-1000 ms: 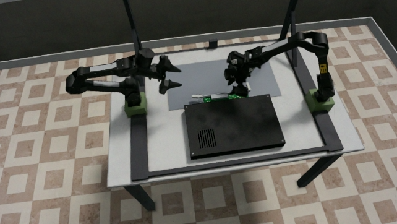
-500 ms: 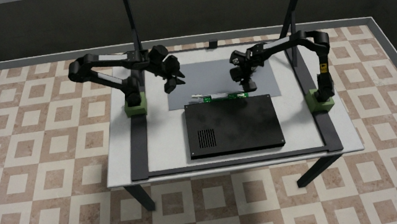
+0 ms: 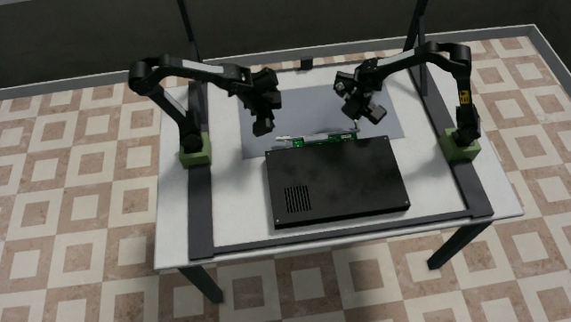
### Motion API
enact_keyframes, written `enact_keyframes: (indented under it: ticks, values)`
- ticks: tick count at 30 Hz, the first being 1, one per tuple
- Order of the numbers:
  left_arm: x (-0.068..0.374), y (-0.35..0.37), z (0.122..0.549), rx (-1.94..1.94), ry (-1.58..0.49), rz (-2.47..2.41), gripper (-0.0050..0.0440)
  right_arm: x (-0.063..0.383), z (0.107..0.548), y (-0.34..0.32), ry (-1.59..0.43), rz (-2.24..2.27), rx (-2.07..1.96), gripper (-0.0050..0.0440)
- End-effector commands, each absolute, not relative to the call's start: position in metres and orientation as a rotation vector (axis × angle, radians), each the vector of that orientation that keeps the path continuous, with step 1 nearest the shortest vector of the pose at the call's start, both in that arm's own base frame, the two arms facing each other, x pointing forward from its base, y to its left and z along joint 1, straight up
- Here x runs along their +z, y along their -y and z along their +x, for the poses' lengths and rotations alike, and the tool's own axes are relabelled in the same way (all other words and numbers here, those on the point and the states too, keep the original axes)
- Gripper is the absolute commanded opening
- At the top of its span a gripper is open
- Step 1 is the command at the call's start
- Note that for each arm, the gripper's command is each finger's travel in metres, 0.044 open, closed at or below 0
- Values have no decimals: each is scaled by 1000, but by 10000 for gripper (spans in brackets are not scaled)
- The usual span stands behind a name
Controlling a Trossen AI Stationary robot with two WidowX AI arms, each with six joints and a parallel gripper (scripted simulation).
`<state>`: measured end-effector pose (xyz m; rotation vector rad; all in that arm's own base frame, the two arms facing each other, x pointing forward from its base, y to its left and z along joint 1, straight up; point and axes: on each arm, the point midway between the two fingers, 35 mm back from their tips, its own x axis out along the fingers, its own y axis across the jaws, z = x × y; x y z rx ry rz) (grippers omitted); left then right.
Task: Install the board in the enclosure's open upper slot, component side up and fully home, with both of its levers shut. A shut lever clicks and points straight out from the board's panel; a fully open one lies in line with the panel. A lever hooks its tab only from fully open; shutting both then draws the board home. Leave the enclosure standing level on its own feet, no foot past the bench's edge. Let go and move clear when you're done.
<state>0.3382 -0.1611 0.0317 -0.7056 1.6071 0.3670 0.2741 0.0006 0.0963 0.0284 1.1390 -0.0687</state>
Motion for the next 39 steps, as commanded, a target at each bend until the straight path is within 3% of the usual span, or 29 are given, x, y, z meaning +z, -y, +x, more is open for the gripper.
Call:
enact_keyframes:
  ticks: [1, 21, 29, 34, 39]
  values:
    - [43, 167, 345, 514, -1554, -823, 150, 85, 291, 0, -1261, 45, -75, 150]
    - [28, 160, 345, 1175, -1210, -1211, 150, 30, 305, -1, -1551, 63, -82, 150]
    - [28, 156, 345, 1210, -1177, -1227, 150, 31, 303, -1, -1547, 59, -81, 150]
    - [5, 153, 344, 1221, -1184, -1217, 148, 8, 299, 0, -1568, 59, -83, 150]
    - [-3, 153, 344, 1220, -1185, -1217, 126, -1, 299, 0, -1568, 59, -82, 127]
